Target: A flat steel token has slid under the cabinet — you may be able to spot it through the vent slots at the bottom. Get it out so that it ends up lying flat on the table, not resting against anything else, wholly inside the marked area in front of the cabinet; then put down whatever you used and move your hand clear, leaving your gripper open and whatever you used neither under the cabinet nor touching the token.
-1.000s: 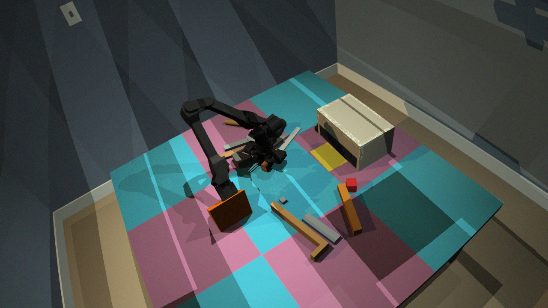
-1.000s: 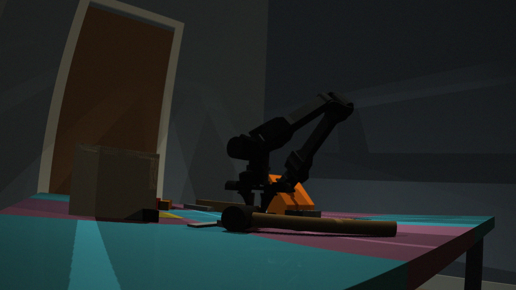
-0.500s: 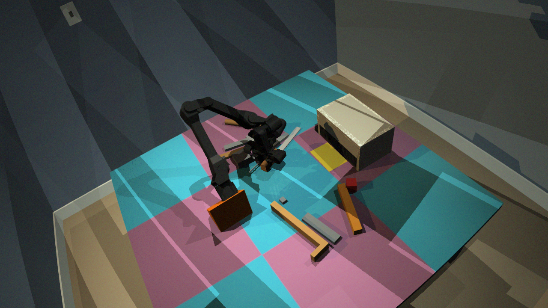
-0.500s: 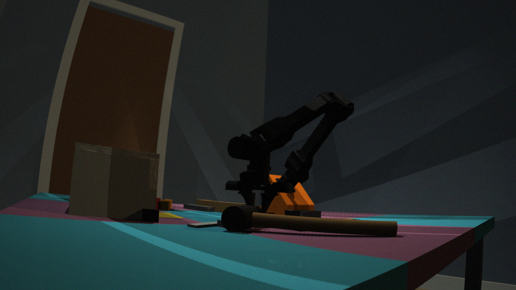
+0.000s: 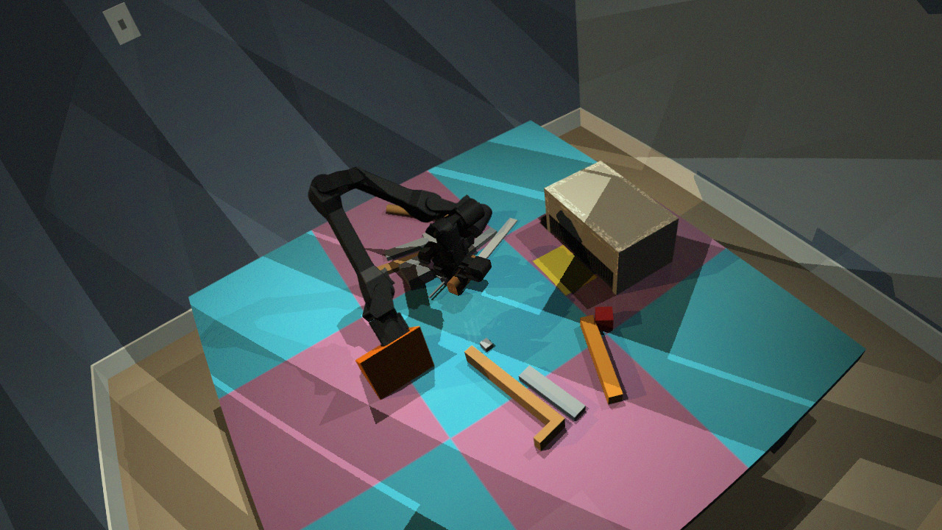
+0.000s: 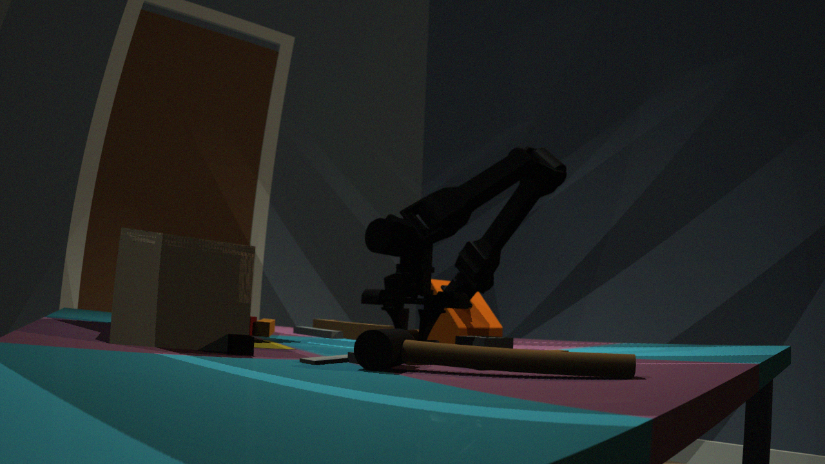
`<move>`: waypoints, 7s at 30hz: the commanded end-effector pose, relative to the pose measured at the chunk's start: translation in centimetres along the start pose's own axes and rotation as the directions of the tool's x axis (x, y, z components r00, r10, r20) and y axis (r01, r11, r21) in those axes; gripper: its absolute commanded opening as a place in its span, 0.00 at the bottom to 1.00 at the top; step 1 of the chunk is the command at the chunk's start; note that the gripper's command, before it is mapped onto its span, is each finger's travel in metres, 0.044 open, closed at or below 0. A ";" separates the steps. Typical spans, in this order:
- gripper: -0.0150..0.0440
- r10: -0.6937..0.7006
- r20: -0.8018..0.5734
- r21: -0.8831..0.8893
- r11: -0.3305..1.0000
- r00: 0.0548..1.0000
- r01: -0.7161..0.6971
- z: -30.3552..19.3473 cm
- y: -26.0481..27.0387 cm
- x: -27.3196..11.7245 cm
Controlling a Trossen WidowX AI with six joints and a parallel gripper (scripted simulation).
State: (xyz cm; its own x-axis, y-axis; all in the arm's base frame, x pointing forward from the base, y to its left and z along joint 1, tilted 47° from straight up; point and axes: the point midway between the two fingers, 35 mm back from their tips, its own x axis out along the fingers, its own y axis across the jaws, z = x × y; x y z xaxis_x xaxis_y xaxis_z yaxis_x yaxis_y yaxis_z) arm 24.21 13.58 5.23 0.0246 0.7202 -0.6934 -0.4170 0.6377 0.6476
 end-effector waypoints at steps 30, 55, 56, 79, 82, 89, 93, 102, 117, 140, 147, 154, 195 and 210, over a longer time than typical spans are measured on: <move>0.71 0.010 0.007 0.009 1.000 1.000 -0.010 -0.1 -0.3 0.1; 0.51 0.004 0.007 0.030 1.000 1.000 -0.005 -0.1 -0.3 0.3; 0.50 0.004 0.007 0.030 1.000 1.000 -0.005 -0.1 -0.3 0.3; 0.25 0.008 0.007 0.052 0.999 1.000 -0.008 -0.2 -0.4 0.2; 0.25 0.008 0.007 0.079 0.997 1.000 -0.008 -0.3 -0.5 0.2; 0.25 0.008 0.007 0.150 0.989 1.000 -0.009 -0.5 -0.8 0.2; 0.25 0.008 0.006 0.194 0.981 1.000 -0.009 -0.7 -1.1 0.1; 0.25 0.008 0.006 0.282 0.959 1.000 -0.009 -0.9 -1.4 0.1; 0.25 0.008 0.006 0.411 0.912 1.000 -0.010 -1.1 -1.7 0.1; 0.25 0.009 0.007 0.500 0.866 1.000 -0.011 -0.5 -2.4 0.0; 0.25 0.009 0.007 0.504 0.864 1.000 -0.011 0.2 -2.7 0.0; 0.52 0.009 0.001 0.508 0.861 1.000 -0.008 -0.1 -2.6 0.1; 0.25 0.008 0.006 0.502 0.865 1.000 -0.010 -0.2 -2.6 0.3; 0.25 0.009 0.006 0.507 0.862 1.000 -0.011 -0.9 -2.2 0.1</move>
State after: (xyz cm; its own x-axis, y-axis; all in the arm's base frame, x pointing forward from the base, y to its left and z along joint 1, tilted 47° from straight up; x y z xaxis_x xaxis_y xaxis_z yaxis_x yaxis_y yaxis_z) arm 24.26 12.06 3.34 0.0246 0.7265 -0.6867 0.0972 0.6819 0.7249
